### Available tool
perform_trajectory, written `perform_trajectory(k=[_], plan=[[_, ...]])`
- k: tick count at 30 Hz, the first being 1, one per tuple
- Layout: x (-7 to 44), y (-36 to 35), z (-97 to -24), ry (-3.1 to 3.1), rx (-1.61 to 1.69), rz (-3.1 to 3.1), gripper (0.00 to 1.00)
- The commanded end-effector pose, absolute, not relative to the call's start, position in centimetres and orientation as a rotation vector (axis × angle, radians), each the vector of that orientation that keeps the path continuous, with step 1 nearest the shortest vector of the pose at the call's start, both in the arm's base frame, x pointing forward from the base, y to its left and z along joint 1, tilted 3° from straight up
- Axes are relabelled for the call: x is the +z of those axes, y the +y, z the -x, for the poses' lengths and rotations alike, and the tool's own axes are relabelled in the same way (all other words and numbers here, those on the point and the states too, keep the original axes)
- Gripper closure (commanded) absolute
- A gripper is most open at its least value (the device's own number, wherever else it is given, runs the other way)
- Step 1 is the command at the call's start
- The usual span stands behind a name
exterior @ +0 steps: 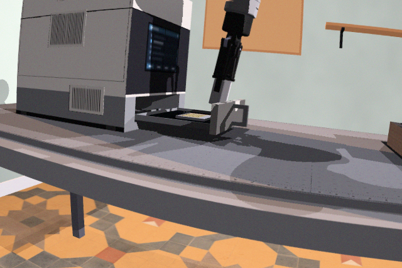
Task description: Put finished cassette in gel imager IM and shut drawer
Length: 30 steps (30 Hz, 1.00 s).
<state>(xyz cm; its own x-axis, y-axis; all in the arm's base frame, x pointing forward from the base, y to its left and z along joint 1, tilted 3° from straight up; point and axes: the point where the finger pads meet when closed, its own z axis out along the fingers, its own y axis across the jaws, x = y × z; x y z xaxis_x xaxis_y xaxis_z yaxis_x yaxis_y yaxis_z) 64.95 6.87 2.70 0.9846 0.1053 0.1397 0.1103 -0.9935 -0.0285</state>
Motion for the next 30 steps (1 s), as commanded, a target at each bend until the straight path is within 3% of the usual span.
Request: perform_trajectory(k=[1,30], plan=[[2.3,6.9,-64.9,-0.168,-0.215,3.093,0.54],[-0.5,7.0,-64.8,-0.168,-0.215,3.093,0.54]])
